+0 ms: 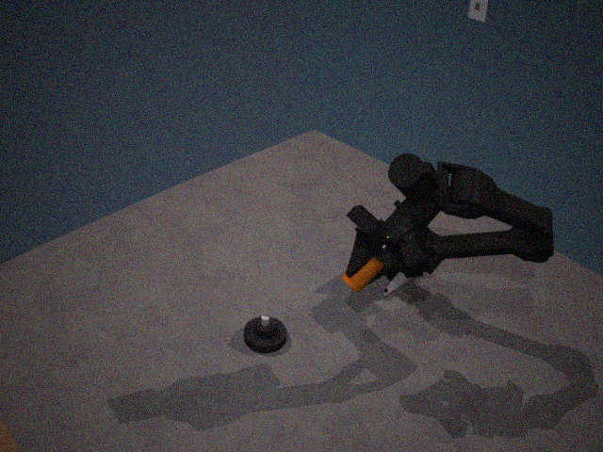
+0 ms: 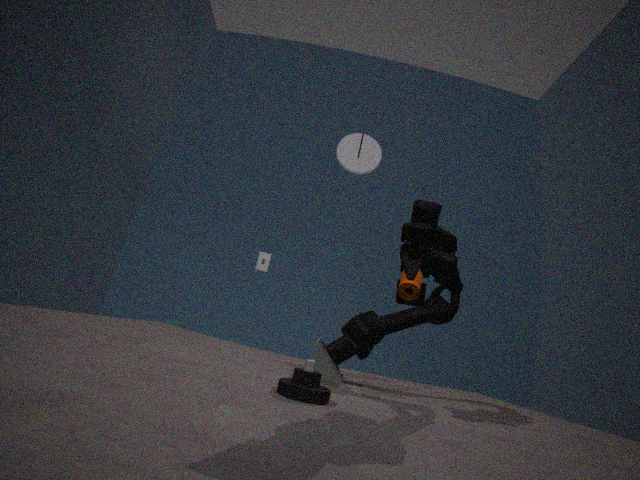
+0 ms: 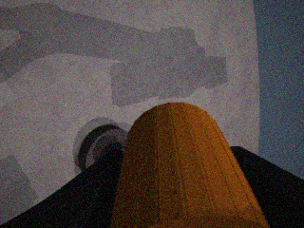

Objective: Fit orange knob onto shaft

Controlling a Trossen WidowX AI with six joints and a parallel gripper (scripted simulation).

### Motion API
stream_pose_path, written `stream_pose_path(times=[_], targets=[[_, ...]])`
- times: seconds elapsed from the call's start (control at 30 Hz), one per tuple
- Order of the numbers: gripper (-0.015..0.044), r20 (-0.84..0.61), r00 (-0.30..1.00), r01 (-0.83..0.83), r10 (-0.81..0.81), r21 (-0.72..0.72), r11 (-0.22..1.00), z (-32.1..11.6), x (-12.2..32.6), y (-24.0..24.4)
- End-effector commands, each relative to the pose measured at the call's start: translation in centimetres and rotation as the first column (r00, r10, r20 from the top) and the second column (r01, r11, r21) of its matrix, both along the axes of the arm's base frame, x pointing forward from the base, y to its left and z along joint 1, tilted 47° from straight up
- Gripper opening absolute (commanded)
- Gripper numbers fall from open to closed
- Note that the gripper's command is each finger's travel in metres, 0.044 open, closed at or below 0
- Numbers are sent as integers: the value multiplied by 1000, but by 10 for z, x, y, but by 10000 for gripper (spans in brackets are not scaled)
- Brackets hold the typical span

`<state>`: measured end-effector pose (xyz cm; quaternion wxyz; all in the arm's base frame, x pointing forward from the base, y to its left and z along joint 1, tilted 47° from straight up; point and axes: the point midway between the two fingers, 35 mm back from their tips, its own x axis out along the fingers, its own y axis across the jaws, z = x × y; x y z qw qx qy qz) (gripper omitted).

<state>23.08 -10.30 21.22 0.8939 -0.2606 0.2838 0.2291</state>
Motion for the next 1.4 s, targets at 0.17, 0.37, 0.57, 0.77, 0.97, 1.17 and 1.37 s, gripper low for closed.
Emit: stream_pose_path(times=[0.17,0.37,0.57,0.77,0.97,1.17,1.37], targets=[[0,-101,986,-127,133,65,990,-10,8,9],[0,-167,959,-209,228,126,970,-19,13,17],[0,-222,923,-277,315,186,943,-28,17,24],[0,-271,873,-341,404,252,906,-37,22,31],[0,-309,818,-393,485,315,864,-45,27,38],[0,-311,811,-402,495,318,859,-56,33,48],[0,-312,799,-418,514,326,848,-77,43,65]])
